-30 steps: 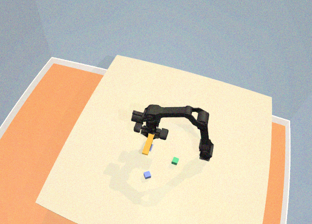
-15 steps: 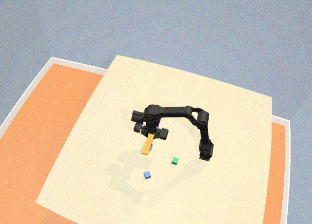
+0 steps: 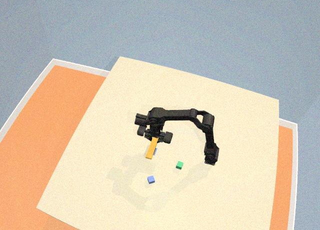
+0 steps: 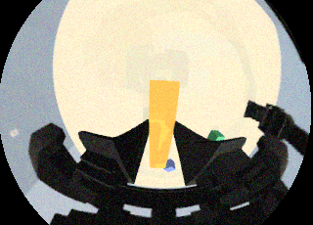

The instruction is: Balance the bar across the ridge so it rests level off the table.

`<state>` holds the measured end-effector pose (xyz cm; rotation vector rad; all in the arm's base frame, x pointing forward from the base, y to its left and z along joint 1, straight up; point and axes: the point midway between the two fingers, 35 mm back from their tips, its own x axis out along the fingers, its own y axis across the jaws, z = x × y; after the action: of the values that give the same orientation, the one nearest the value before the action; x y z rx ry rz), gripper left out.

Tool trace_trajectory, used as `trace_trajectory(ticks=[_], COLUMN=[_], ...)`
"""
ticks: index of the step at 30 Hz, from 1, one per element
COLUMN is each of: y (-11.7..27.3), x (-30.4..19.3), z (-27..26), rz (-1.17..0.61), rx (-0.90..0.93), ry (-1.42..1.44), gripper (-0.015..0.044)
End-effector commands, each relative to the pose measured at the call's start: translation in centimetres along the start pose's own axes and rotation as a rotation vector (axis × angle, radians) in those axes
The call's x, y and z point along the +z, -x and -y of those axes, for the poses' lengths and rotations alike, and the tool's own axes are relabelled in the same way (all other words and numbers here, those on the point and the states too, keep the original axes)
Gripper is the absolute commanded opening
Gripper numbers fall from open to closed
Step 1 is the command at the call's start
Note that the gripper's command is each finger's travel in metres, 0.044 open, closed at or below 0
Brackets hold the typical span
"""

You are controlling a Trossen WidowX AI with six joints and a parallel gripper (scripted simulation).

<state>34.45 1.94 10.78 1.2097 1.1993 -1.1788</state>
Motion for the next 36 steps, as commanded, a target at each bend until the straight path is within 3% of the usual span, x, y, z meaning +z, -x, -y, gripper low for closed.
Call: trace_trajectory(ticks=[1, 16, 23, 36], y=[0.0, 0.0, 0.0, 0.0], x=[0.0, 0.0, 0.0, 0.0], z=[0.0, 0.0, 0.0, 0.0], rz=[0.0, 0.0, 0.0, 0.0], rx=[0.0, 0.0, 0.0, 0.0], ry=[0.0, 0.0, 0.0, 0.0], gripper=[0.0, 0.0, 0.0167, 0.0167])
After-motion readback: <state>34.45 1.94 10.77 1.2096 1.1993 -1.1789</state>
